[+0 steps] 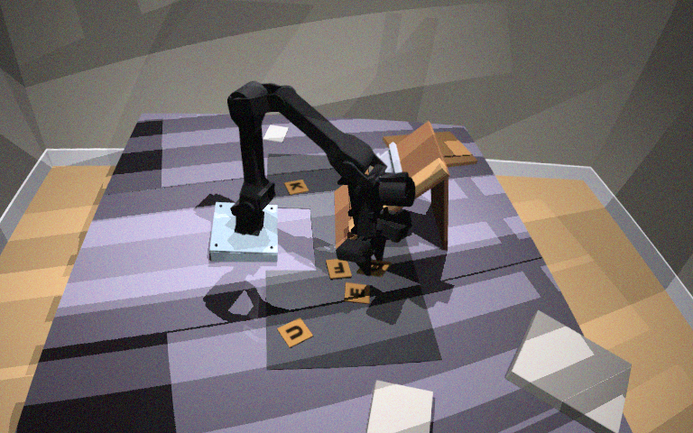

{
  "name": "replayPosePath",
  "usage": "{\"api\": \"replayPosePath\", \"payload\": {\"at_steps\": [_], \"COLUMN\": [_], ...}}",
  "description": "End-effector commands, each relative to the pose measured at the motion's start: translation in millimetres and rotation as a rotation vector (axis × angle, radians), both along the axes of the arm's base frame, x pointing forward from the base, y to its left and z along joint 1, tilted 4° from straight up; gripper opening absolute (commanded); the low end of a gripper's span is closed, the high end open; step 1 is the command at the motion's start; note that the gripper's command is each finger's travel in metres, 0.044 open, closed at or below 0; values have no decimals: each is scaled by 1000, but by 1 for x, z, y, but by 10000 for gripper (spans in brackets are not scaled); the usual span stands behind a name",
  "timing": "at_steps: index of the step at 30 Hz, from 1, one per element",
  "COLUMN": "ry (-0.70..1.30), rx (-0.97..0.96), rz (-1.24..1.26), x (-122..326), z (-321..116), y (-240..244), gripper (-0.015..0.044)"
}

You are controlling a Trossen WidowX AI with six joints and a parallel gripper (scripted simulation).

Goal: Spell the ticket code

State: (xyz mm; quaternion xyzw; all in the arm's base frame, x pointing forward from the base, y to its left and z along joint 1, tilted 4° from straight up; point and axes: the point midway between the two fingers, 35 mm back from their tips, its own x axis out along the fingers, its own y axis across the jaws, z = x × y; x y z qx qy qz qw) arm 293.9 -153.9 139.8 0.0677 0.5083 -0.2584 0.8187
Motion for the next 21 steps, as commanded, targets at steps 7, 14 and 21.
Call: {"api": "replayPosePath", "payload": {"at_steps": [7,14,21], "ry": [-125,-196,-256], "rx": [-14,-10,-2], "rz": [-63,-95,-119], "x": [18,28,34], "z": [28,44,56], "y": [16,28,38], "gripper": [0,0,0]}}
